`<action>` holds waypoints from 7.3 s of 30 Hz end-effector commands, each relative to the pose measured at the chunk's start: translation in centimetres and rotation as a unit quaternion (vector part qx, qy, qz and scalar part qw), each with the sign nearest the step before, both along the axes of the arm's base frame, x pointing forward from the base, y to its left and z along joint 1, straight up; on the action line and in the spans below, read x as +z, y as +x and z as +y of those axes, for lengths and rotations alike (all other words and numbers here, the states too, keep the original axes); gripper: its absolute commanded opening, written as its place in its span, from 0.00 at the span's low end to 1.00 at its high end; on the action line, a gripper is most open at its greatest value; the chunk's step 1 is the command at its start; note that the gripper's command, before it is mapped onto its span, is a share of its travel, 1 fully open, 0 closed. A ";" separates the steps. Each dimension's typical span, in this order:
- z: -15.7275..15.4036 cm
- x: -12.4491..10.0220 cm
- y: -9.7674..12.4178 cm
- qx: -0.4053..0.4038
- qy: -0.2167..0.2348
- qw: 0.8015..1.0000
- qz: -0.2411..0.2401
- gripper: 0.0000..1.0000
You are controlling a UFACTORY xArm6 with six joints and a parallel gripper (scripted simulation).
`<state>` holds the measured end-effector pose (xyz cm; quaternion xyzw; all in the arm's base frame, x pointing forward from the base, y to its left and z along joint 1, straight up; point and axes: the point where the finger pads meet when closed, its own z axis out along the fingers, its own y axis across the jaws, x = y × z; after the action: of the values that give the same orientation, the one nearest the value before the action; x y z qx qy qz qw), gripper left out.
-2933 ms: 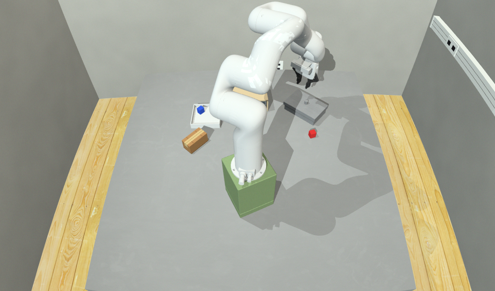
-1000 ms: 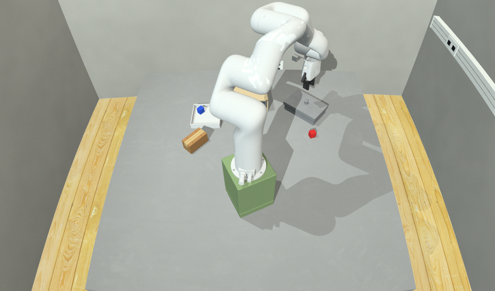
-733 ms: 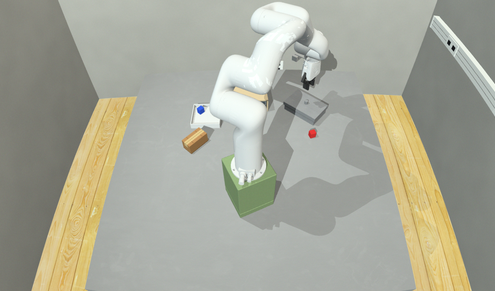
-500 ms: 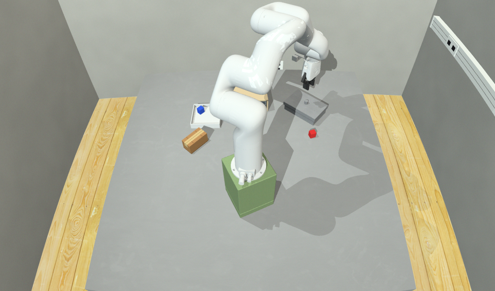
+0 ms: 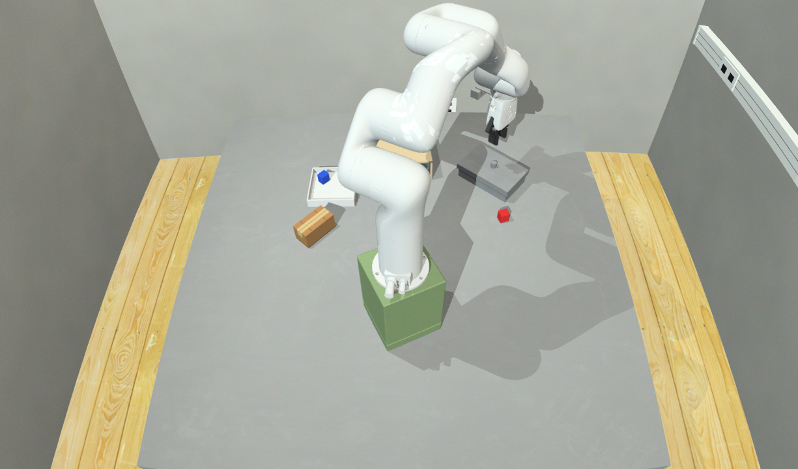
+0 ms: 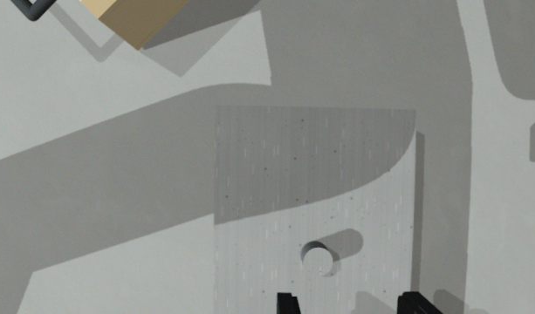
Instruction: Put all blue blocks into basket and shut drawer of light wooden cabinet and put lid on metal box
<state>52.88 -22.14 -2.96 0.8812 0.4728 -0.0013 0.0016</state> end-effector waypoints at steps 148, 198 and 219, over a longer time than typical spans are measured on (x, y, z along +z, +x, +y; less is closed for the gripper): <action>-0.2 -11.2 0.4 0.000 -0.001 1.000 -0.002 0.44; -0.2 -11.2 0.4 0.000 -0.001 1.000 -0.002 0.00; -0.2 -9.5 0.4 0.000 -0.001 1.000 -0.002 0.00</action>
<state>52.90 -22.19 -13.54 0.8812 0.4728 -0.0031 -0.0007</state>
